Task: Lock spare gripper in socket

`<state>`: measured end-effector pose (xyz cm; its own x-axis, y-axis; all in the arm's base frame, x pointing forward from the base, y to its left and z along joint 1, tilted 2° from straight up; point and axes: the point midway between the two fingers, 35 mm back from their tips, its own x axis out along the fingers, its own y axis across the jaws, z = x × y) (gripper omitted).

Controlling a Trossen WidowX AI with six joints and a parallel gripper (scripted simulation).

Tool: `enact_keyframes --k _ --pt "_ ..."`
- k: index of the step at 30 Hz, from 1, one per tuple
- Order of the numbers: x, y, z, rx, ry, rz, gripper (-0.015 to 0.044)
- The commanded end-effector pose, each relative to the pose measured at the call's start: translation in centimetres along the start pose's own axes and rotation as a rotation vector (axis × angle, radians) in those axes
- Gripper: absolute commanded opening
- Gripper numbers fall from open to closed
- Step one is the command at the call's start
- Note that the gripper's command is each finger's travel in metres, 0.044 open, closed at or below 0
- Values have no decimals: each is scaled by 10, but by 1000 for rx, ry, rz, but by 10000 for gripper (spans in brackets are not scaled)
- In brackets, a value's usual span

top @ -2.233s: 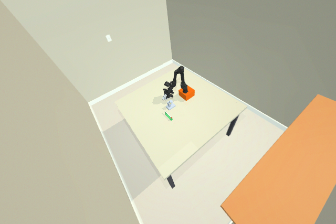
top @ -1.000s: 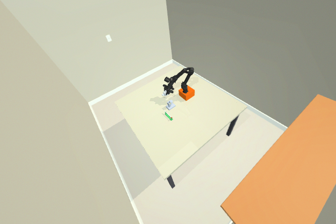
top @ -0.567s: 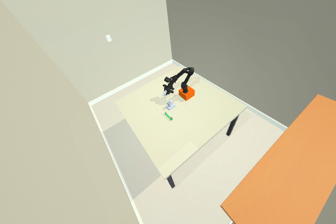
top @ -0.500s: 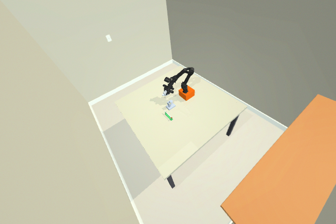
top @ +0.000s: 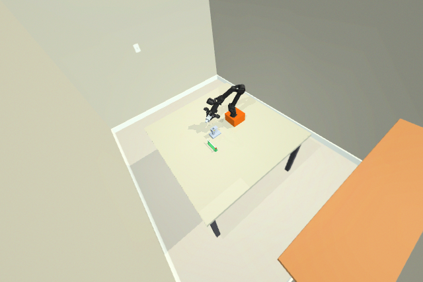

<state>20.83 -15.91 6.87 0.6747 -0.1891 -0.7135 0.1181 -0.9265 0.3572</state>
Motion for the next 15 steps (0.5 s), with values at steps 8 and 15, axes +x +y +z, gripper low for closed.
enact_keyframes --k 8,15 --pt "0 -7 -17 -380 2 5 0" --pt "0 -14 -25 -599 2 4 0"
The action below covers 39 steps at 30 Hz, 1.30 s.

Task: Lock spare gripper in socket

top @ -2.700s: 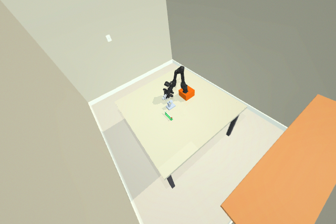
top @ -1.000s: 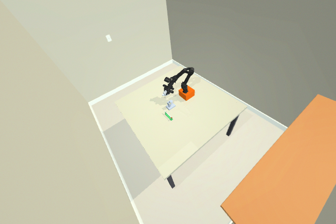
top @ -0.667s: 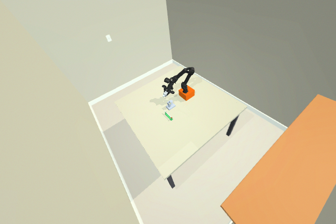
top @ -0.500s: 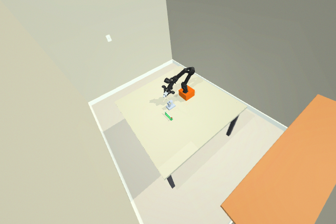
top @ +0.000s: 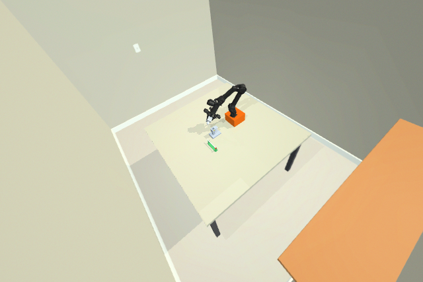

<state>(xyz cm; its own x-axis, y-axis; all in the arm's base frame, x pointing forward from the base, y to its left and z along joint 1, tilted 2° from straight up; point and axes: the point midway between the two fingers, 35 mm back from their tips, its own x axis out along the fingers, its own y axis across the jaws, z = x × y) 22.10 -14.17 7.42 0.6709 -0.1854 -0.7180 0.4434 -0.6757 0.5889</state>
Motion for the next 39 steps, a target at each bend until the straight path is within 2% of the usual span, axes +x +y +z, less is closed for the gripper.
enact_keyframes --k 1,39 --pt "-1 2 -8 -155 2 12 0" --pt "-9 -9 -63 -1331 0 49 0"
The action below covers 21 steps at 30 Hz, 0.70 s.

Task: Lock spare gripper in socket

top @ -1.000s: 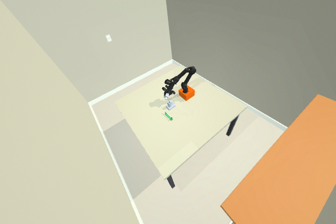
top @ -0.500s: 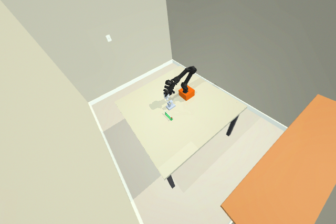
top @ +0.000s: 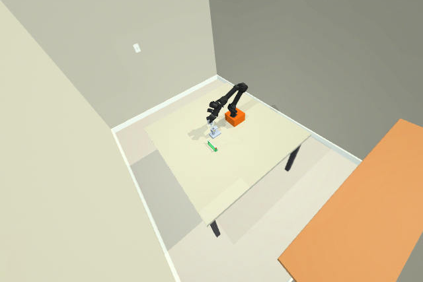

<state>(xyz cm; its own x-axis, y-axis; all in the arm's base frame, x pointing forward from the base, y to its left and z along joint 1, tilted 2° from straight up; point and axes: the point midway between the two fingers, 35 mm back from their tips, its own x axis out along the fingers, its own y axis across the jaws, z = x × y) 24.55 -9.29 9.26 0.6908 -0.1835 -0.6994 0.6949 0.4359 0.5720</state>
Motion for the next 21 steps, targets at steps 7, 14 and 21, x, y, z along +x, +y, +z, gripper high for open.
enact_keyframes --k 7,14,21 --pt "-5 15 -6 -332 -21 22 0" --pt "-8 23 -12 -544 -32 32 0" --pt "-12 31 -18 -756 -45 41 0"
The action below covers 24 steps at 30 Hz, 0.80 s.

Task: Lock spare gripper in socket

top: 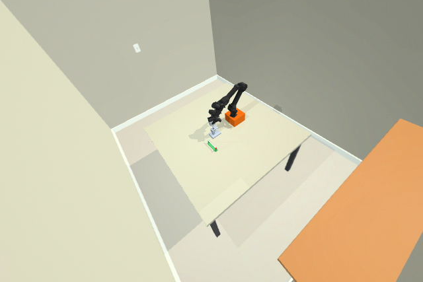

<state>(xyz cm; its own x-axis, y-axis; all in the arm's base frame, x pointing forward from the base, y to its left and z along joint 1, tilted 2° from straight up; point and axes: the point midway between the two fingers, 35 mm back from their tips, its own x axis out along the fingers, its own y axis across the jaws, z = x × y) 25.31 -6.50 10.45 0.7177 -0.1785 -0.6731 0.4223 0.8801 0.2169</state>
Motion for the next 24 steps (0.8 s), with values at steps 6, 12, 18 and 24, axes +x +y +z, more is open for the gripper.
enact_keyframes --k 6,12,18,24 --pt "-7 14 3 -295 -34 10 0" --pt "-7 16 3 -340 -38 11 0" --pt "-5 16 2 -342 -38 11 0" --pt "3 12 -4 -347 -38 7 0"
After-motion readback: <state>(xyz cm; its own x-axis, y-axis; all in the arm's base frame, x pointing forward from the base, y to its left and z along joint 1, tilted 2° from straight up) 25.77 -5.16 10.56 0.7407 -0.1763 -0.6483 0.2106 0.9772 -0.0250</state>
